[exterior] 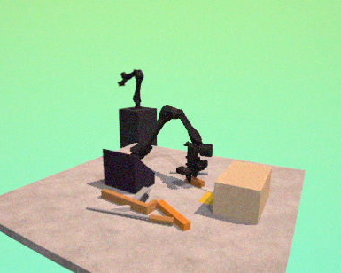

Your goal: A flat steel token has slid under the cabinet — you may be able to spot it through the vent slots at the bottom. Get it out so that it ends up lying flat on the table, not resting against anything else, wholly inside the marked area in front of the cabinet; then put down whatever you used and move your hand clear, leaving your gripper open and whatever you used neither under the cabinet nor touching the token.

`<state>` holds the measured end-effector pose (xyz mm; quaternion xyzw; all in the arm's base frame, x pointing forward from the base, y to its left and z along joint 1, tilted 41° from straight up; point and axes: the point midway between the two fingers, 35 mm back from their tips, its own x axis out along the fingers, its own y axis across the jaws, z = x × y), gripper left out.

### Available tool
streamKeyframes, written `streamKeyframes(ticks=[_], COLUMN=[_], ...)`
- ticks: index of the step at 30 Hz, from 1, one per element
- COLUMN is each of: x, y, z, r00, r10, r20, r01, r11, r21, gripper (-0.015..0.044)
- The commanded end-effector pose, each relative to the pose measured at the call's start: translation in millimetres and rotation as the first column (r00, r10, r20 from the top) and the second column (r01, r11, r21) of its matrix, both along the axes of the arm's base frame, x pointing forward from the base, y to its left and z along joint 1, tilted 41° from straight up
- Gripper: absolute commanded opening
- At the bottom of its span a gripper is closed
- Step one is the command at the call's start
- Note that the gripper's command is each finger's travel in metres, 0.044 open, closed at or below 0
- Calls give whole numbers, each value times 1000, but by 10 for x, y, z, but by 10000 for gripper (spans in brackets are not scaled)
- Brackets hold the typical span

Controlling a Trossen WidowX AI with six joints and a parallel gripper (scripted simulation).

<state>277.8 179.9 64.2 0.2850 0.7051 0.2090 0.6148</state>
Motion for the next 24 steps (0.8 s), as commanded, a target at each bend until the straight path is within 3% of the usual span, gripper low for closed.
streamKeyframes(ticks=[1,24], x=[-71,-354], y=[11,34], z=[6,55], r00=[1000,1000], r10=[2,2], r20=[-1,-2], r01=[-2,-2], r11=[1000,1000], r21=[-2,-1], gripper=[0,0])
